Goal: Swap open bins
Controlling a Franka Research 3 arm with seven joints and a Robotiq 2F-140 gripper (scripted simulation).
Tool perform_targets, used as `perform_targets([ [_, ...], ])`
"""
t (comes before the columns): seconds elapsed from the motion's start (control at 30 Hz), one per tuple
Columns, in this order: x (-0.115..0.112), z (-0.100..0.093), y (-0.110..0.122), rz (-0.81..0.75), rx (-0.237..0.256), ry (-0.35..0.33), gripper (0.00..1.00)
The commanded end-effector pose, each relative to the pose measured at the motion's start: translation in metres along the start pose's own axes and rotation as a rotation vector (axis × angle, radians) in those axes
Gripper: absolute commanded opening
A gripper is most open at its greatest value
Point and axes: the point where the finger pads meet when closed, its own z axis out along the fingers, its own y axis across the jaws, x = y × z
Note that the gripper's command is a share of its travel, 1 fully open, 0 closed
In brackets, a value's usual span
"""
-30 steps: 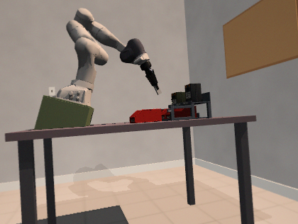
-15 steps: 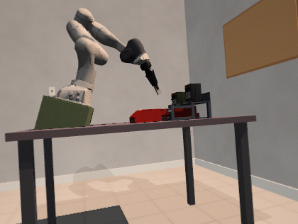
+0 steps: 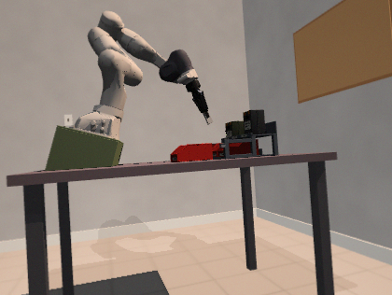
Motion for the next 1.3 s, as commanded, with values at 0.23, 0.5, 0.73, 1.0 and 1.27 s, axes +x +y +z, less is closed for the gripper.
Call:
perform_targets([
  [0.23, 0.003, 0.001, 0.002, 0.014, -0.045, 0.189, 0.00],
  [0.5, 0.003, 0.001, 0.002, 0.013, -0.072, 0.307, 0.00],
  [0.73, 0.003, 0.001, 0.002, 0.013, -0.085, 0.364, 0.00],
  [1.0, 0.003, 0.001, 0.001, 0.013, -0.085, 0.366, 0.00],
  [1.27, 0.015, 0.002, -0.034, -0.001, -0.079, 0.366, 0.00],
])
